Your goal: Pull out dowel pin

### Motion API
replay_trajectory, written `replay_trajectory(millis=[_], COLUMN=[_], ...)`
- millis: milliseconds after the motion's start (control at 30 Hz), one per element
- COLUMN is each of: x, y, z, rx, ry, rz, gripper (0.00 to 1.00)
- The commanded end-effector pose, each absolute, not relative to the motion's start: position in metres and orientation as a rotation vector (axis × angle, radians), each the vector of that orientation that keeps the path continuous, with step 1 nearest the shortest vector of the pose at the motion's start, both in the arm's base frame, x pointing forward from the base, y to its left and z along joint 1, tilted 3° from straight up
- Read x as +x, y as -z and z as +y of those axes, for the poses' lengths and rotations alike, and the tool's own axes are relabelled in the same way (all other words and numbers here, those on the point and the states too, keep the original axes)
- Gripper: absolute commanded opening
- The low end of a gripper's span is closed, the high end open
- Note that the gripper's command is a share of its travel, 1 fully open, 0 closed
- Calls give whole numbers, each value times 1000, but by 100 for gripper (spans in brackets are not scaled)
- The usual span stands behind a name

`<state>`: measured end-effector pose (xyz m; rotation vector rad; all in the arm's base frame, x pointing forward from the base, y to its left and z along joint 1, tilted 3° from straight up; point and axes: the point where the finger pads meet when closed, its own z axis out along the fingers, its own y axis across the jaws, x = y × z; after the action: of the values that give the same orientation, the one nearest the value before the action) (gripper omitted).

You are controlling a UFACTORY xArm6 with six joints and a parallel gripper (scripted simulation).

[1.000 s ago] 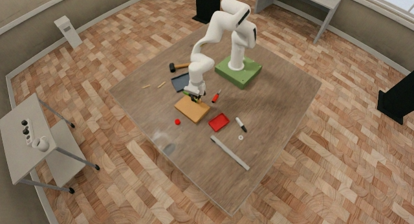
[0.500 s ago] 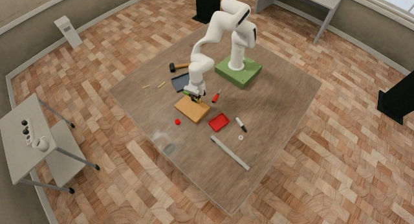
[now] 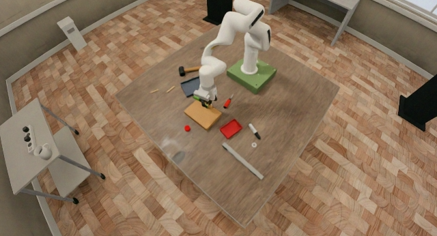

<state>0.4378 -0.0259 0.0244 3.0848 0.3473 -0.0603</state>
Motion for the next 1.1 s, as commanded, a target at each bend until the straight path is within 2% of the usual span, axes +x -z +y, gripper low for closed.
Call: replay_trajectory(millis=[0,1067], x=[440,440], y=[-26,-26], z=[-26,-26], rx=[3085,3090], ry=[50,49], rz=[341,288], gripper=[0,0])
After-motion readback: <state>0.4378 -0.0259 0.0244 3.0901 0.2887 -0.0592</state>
